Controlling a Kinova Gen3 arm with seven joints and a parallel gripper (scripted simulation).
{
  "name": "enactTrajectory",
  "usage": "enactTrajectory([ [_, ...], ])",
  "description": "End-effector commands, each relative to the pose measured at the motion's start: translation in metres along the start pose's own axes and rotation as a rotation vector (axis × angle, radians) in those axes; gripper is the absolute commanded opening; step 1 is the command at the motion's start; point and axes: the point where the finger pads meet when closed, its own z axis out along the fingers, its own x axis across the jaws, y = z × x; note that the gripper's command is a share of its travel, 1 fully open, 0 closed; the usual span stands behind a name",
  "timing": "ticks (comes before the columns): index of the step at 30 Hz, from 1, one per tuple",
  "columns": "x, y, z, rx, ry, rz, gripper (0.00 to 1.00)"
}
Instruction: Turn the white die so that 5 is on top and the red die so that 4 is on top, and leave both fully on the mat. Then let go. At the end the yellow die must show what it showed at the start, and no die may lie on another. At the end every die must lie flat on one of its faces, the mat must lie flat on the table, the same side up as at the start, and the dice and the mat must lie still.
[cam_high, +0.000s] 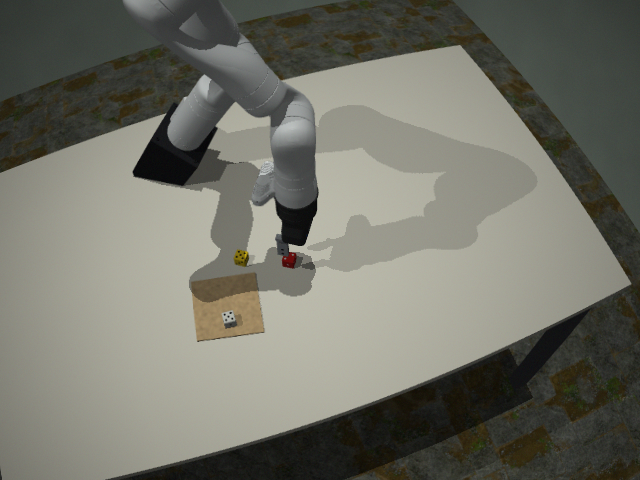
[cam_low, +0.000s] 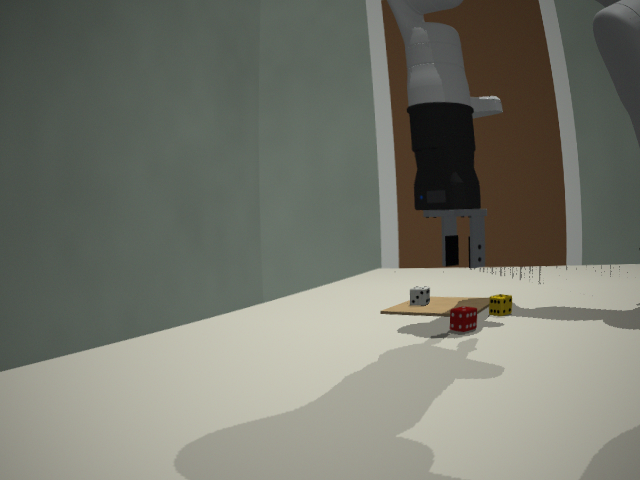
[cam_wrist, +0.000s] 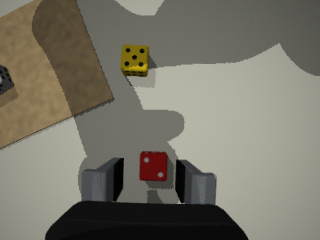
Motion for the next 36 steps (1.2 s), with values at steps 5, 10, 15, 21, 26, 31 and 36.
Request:
enactTrajectory([
  [5,0.003,0.002,0.012,-0.001,0.002,-0.002,0.79],
  [10,0.003,0.002,0.02,-0.001,0.002,-0.001,0.79],
  [15,0.003,0.002,0.026,-0.001,0.002,-0.002,0.79],
  [21,0.003,0.002,0.032,-0.001,0.002,-0.001,0.79],
  [26,0.003,0.002,0.037,-0.001,0.002,-0.001,0.79],
  [31,0.003,0.002,0.039,-0.001,0.002,-0.001,0.79],
  [36,0.003,0.002,0.04,-0.001,0.002,-0.001,0.79],
])
